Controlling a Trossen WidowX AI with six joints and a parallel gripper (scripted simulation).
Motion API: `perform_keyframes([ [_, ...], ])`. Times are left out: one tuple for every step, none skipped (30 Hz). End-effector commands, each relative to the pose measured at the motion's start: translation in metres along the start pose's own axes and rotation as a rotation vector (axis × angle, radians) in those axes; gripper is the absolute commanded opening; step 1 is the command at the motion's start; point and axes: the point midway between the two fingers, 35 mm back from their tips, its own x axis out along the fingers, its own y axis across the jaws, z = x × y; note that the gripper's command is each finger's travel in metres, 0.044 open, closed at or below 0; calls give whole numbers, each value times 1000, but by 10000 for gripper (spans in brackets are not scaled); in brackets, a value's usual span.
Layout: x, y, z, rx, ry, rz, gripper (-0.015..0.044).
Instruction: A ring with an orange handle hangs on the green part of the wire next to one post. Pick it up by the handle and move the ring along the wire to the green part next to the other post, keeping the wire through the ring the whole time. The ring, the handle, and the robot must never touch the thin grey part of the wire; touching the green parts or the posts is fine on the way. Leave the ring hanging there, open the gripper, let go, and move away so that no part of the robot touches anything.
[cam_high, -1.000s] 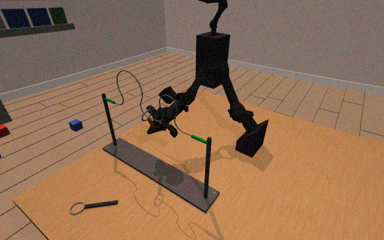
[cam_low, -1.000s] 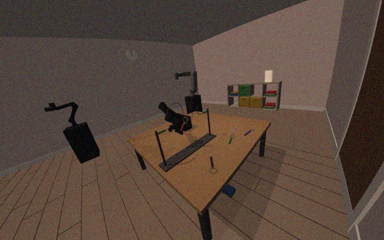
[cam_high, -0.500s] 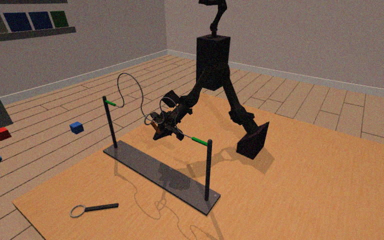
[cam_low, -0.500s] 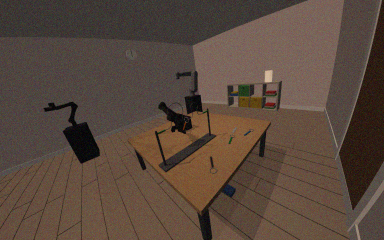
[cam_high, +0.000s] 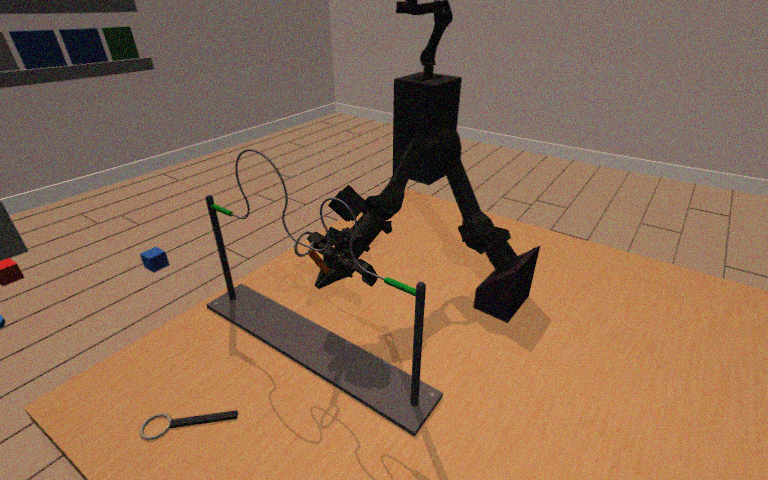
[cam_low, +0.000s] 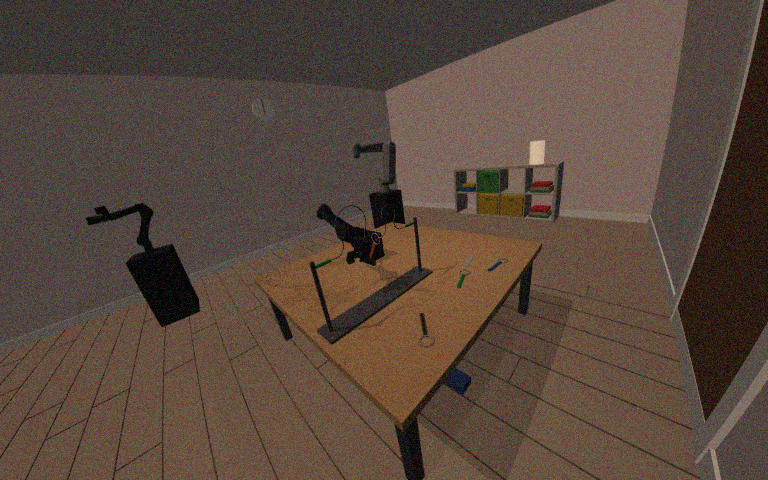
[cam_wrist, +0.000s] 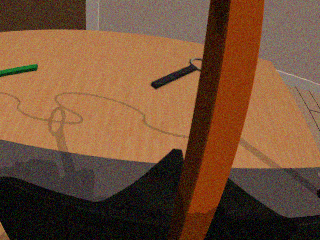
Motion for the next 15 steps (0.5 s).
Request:
perform_keyframes([
  [-1, 10, -4, 16, 10, 12, -150],
  [-1, 11, -4, 19, 11, 13, -150],
  [-1, 12, -4, 22, 11, 15, -150],
  [-1, 14, -4, 25, 11, 17, -150],
  [-2, 15, -4, 28, 12, 19, -150],
  [-2, 16, -4, 31, 12, 20, -150],
  [-2, 18, -4, 34, 12, 22, -150],
  [-2, 19, -3, 38, 13, 24, -150],
  [-2, 21, -3, 43, 13, 27, -150],
  [-3, 22, -3, 47, 14, 30, -150],
  [-3, 24, -3, 52, 14, 33, -150],
  [-3, 26, -3, 57, 15, 36, -150],
  [-3, 27, -3, 64, 16, 39, -150],
  [-4, 29, -3, 71, 17, 43, -150],
  [-4, 31, -3, 79, 18, 48, -150],
])
